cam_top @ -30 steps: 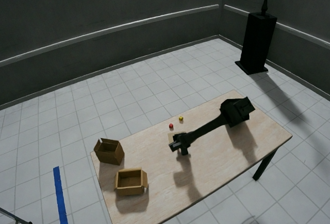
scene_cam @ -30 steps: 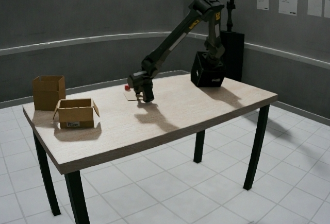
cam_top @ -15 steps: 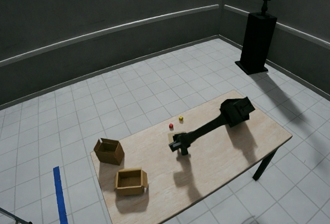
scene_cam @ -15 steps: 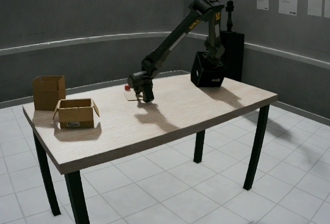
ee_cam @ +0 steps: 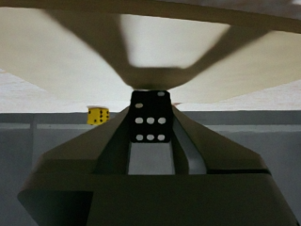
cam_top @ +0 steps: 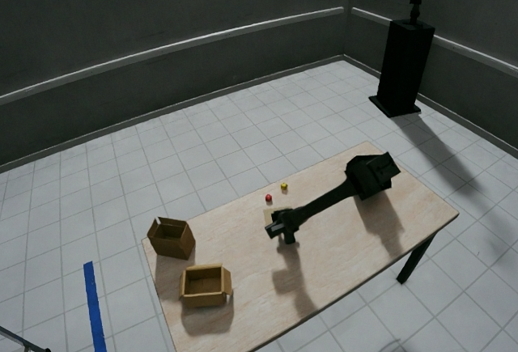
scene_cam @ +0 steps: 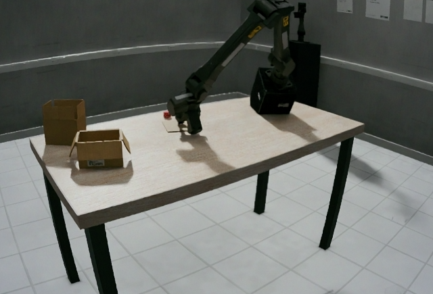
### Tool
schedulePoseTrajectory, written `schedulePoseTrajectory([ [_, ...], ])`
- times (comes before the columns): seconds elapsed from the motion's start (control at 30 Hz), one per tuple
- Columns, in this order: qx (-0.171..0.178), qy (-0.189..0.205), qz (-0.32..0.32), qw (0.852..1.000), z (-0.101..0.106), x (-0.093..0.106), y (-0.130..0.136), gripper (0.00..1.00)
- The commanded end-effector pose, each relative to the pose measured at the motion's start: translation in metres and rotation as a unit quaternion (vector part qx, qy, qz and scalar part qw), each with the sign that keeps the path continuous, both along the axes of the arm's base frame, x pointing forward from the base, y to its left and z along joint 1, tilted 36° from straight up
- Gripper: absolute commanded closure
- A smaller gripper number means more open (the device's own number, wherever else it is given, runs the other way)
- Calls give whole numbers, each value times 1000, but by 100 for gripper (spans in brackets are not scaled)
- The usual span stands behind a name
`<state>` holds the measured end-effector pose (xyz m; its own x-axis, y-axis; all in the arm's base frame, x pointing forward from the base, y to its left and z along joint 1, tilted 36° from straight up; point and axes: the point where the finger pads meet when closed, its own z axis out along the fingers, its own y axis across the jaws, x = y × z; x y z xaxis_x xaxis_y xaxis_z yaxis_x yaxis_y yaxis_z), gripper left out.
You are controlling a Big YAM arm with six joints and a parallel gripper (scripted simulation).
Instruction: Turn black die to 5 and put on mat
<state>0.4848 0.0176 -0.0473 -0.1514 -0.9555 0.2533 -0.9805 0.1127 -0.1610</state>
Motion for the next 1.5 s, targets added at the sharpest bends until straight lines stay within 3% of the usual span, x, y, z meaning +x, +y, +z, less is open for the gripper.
schedulePoseTrajectory([
  [0.0, 1, -15, -1, 1000, 1, 14, 5, 80],
  [0.47, 1, -15, -1, 1000, 1, 14, 5, 76],
  [0.8, 1, -15, -1, 1000, 1, 14, 5, 61],
  [1.47, 1, -15, -1, 1000, 1, 14, 5, 61],
])
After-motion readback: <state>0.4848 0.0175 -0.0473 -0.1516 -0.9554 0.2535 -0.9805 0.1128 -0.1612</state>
